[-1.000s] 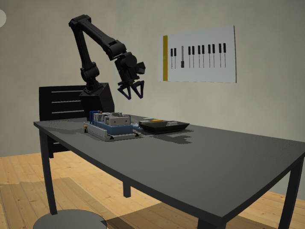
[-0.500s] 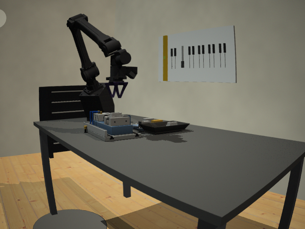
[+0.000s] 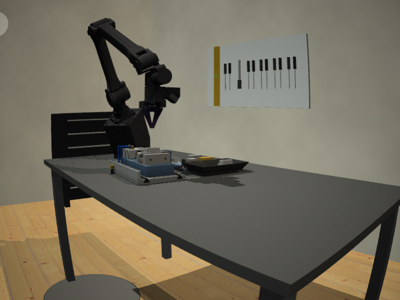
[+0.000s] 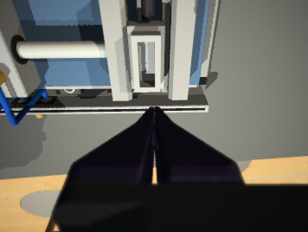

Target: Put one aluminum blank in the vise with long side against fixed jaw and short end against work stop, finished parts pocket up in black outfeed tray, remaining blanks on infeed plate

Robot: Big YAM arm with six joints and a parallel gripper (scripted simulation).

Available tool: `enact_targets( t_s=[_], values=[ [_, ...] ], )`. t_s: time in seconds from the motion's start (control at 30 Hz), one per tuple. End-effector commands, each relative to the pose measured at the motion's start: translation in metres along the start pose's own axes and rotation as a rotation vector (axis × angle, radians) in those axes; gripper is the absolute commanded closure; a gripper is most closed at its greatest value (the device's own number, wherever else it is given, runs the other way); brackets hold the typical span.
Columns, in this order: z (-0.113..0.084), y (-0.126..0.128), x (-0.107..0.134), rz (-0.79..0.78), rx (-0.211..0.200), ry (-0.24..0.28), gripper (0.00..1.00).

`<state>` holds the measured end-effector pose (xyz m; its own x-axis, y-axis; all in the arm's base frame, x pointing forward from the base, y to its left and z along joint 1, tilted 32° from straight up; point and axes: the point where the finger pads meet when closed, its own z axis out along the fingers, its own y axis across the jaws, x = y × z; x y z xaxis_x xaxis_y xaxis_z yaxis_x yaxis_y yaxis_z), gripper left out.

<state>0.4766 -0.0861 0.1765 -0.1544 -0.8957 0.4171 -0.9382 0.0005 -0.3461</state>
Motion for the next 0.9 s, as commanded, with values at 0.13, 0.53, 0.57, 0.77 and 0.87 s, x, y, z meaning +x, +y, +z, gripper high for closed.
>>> enact_targets(
  t_s=[0.13,0.53,0.57,0.77,0.87],
  values=[
    [0.0142,0.0133,-0.0001,0.0,-0.046,0.005,1.0],
    [0.0145,0.0133,-0.0002,-0.001,-0.047,0.005,1.0],
    [0.0145,0.0133,-0.0002,-0.001,-0.047,0.005,1.0],
    [0.0146,0.0133,-0.0003,-0.001,-0.047,0.005,1.0],
    [0.0146,0.0133,-0.0003,-0.001,-0.047,0.005,0.36]
  ],
)
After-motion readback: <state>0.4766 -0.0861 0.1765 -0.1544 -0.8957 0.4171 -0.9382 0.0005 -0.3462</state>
